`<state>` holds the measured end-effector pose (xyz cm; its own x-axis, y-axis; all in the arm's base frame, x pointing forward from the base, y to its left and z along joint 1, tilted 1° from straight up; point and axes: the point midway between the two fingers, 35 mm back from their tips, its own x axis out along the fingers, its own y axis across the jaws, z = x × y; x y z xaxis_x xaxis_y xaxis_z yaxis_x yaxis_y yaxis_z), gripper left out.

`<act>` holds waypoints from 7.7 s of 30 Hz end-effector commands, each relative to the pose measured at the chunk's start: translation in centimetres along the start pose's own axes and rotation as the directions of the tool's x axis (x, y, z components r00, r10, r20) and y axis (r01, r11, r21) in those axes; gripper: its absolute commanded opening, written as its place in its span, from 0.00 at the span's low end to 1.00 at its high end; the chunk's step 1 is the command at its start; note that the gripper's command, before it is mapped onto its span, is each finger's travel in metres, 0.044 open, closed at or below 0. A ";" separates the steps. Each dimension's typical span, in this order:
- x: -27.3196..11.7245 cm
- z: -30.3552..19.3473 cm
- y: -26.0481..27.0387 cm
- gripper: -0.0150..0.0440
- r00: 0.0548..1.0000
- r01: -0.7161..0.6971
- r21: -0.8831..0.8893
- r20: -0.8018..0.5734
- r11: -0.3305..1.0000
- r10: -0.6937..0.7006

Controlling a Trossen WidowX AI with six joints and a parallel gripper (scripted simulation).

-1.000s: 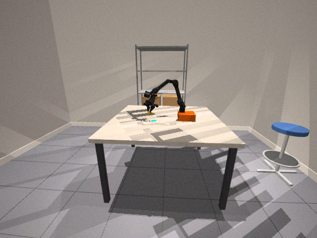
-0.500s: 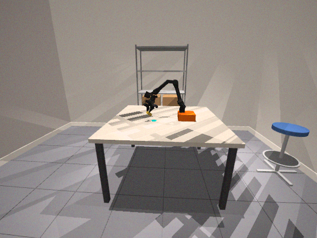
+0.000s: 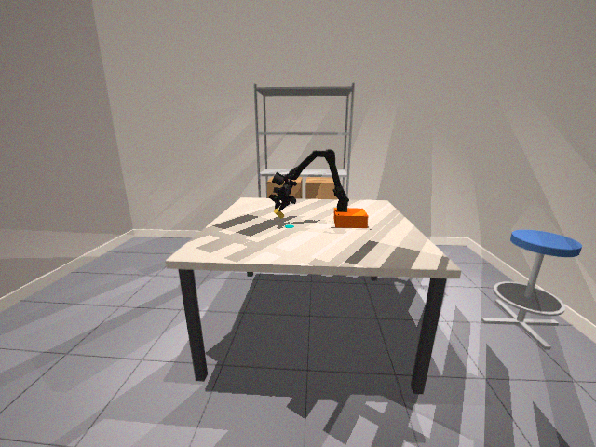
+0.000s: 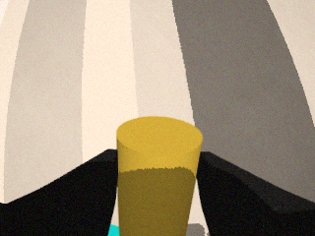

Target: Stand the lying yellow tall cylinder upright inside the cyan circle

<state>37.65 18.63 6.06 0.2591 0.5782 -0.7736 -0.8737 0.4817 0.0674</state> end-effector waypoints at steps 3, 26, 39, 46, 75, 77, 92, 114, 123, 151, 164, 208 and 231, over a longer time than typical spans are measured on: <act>0.1 -0.2 -0.1 0.43 0.999 -0.009 0.017 0.044 1.000 0.008; -0.2 -0.3 -0.5 0.43 0.981 -0.029 0.025 0.194 0.999 0.024; -0.6 -0.4 -0.6 0.43 0.961 -0.043 0.016 0.275 0.999 0.037; -0.8 -0.5 -0.6 0.43 0.948 -0.051 0.008 0.316 0.999 0.045; -2.4 -1.1 0.0 0.43 0.879 -0.076 -0.043 0.468 0.996 0.087; -2.5 -1.2 0.0 0.43 0.874 -0.078 -0.047 0.478 0.996 0.091; -3.5 -1.6 0.6 0.43 0.832 -0.086 -0.086 0.542 0.993 0.119; -5.1 -2.6 1.9 0.43 0.768 -0.093 -0.154 0.617 0.984 0.169; -5.8 -3.0 2.6 0.43 0.743 -0.093 -0.185 0.642 0.978 0.192; -7.1 -3.9 3.9 0.43 0.698 -0.090 -0.247 0.676 0.965 0.238; -5.7 -4.9 3.5 0.43 0.698 -0.090 -0.247 0.676 0.965 0.238; 1.0 -11.0 3.0 0.43 0.701 -0.095 -0.238 0.674 0.967 0.234; -0.9 -9.1 2.8 0.93 0.700 -0.093 -0.240 0.674 0.966 0.235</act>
<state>31.10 13.43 -0.28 0.2559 0.9612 -0.1031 -0.9665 0.2565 -0.0066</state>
